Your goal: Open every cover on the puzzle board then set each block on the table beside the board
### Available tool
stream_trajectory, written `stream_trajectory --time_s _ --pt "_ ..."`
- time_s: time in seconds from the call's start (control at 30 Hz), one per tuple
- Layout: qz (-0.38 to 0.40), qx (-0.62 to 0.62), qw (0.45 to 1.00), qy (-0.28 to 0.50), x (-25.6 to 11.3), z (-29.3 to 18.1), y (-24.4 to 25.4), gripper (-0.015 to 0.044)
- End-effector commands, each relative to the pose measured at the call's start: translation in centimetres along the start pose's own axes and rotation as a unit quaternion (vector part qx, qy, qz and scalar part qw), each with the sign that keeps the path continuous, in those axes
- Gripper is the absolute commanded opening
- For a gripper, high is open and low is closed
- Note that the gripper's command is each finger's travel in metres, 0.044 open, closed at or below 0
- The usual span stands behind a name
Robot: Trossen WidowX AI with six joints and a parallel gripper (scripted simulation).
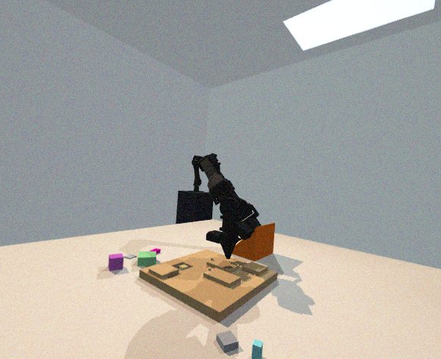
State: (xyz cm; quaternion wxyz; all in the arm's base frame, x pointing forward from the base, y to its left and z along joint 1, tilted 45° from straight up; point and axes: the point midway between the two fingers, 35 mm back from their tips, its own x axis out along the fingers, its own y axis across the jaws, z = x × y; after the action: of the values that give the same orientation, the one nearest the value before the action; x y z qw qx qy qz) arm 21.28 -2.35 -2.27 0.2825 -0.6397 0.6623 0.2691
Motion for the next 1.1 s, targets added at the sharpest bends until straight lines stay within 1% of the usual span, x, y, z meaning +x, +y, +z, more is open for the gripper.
stream_trajectory --time_s 0.0,1.07 --pt "0.004 -0.005 1.0 0.004 0.6 -0.1 0.3 0.0" --pt "0.003 -0.005 1.0 0.0 0.5 2.6 -0.1 0.0"
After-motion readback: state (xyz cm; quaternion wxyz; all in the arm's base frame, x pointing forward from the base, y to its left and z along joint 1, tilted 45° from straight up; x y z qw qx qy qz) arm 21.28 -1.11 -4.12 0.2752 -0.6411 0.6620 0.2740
